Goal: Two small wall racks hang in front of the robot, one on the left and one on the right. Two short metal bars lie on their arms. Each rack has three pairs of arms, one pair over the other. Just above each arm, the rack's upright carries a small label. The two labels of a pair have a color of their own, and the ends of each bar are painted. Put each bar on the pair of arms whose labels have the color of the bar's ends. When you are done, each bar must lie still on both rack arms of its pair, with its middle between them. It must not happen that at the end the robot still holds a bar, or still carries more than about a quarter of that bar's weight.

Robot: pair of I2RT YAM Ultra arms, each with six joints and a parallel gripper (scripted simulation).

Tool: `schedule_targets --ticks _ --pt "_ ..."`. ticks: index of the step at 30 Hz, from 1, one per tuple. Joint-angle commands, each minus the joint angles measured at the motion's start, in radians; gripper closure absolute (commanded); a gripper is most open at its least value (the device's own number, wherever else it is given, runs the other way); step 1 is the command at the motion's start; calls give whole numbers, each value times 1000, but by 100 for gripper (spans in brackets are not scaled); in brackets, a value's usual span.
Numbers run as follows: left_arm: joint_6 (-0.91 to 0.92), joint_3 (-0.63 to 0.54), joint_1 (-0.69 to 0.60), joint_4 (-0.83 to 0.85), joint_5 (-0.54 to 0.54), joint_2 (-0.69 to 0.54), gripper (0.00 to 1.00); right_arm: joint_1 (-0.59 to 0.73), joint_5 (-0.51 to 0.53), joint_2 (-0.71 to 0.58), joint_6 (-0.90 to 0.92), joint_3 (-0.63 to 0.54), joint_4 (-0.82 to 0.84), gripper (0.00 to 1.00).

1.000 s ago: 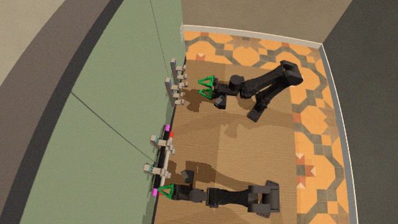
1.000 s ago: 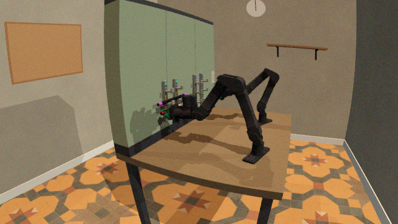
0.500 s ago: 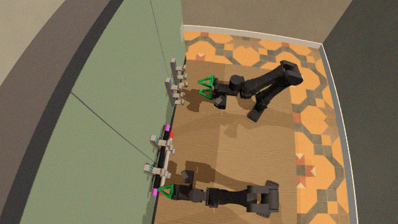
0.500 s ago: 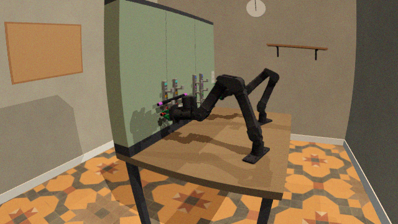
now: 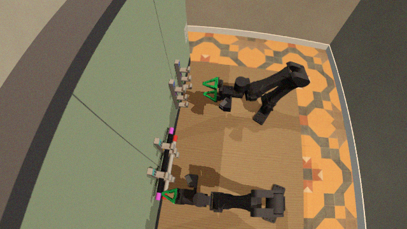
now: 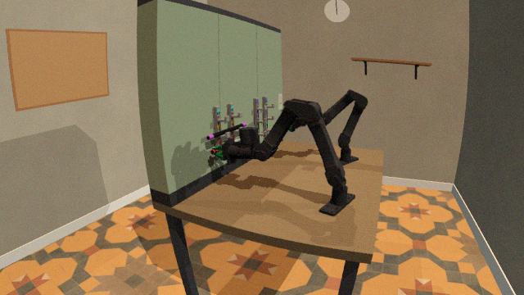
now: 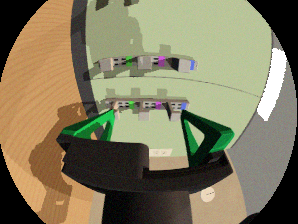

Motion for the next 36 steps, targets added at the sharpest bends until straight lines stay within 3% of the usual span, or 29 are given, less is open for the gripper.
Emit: schedule_targets --ticks 1,36 --pt "-16 22 -7 48 -6 -8 100 -10 -8 -29 10 -5 -5 0" --pt "-15 9 -7 97 -6 29 100 -10 -8 -29 10 -5 -5 0"
